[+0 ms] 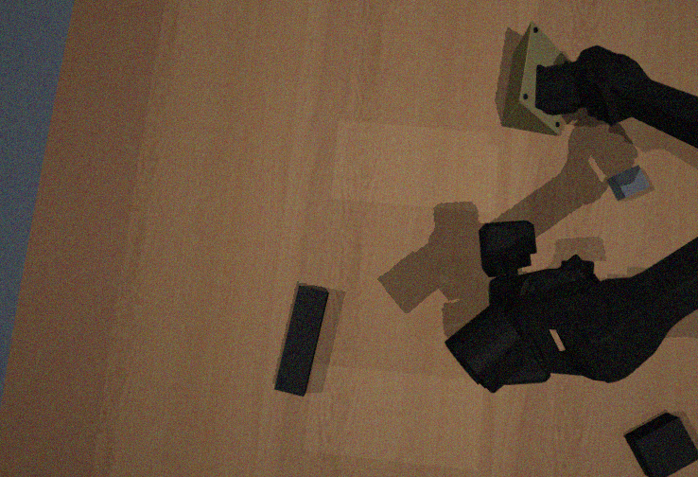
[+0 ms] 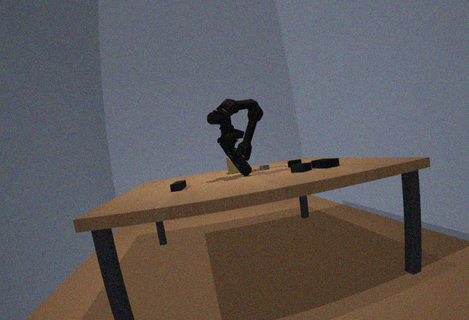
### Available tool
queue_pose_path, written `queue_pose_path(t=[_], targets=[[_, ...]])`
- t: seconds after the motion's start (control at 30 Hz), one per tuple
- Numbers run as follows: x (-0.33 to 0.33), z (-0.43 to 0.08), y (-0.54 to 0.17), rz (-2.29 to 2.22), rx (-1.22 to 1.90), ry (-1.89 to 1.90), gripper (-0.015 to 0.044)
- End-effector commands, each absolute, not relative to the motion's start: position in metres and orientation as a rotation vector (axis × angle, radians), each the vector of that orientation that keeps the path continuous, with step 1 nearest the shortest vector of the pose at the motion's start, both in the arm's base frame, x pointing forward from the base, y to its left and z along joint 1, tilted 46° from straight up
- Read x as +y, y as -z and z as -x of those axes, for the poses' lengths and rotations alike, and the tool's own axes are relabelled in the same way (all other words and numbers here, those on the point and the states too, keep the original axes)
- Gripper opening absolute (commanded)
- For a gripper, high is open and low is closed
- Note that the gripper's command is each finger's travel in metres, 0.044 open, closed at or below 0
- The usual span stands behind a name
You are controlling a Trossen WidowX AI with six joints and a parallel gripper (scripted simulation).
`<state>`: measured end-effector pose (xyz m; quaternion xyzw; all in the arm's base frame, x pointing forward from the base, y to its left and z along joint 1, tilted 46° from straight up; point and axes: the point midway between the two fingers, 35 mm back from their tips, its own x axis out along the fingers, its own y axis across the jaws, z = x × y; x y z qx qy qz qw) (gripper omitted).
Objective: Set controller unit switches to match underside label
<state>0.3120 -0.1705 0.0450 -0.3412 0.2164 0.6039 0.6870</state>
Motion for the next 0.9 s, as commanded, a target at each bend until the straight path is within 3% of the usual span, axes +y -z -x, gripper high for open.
queue_pose_path(t=[0.0, 0.87], targets=[[-0.171, -0.313, -0.039, 0.762, 0.484, -1.36, 0.0337], [-0.175, -0.317, -0.019, 0.763, 0.484, -1.359, 0.0337]])
